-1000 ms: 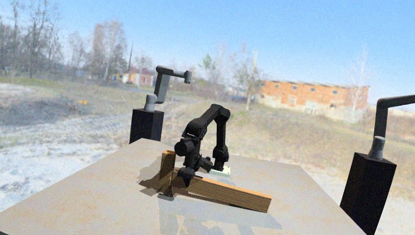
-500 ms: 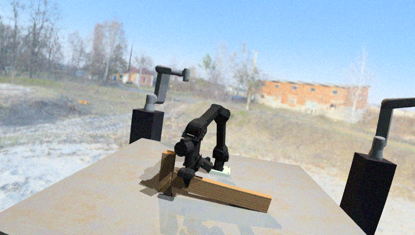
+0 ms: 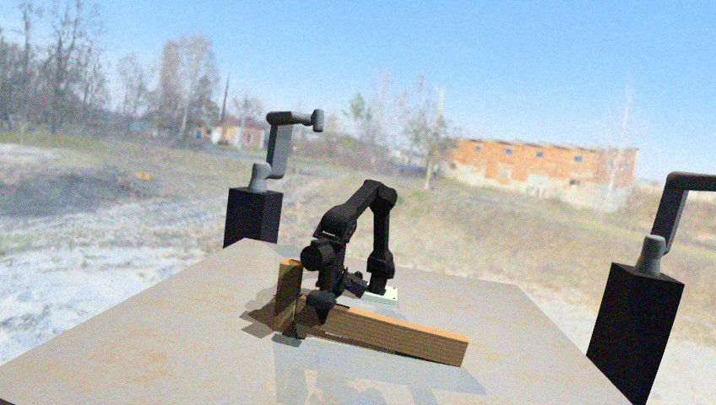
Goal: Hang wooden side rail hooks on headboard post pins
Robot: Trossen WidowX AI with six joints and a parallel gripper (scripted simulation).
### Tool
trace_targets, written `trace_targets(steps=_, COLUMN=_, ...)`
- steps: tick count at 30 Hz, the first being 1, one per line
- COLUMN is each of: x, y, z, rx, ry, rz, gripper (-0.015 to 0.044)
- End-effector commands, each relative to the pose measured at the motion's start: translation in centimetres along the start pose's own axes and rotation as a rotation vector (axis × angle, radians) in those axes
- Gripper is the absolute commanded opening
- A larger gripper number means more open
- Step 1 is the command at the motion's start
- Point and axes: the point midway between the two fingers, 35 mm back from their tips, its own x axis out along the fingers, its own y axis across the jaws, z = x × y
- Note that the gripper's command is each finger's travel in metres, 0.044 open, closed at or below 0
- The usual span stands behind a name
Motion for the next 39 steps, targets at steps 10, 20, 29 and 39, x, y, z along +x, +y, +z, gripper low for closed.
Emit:
trace_targets(steps=10, x=0.06, y=-0.09, z=-0.15, rx=0.002, ry=0.01, rz=-0.006, gripper=0.0)
trace_targets(steps=20, x=0.23, y=-0.09, z=-0.15, rx=0.002, ry=0.01, rz=-0.006, gripper=0.0)
trace_targets(steps=29, x=0.38, y=-0.09, z=-0.15, rx=0.002, ry=0.01, rz=-0.006, gripper=0.0)
trace_targets(steps=39, x=0.55, y=-0.09, z=-0.15, rx=0.002, ry=0.01, rz=-0.006, gripper=0.0)
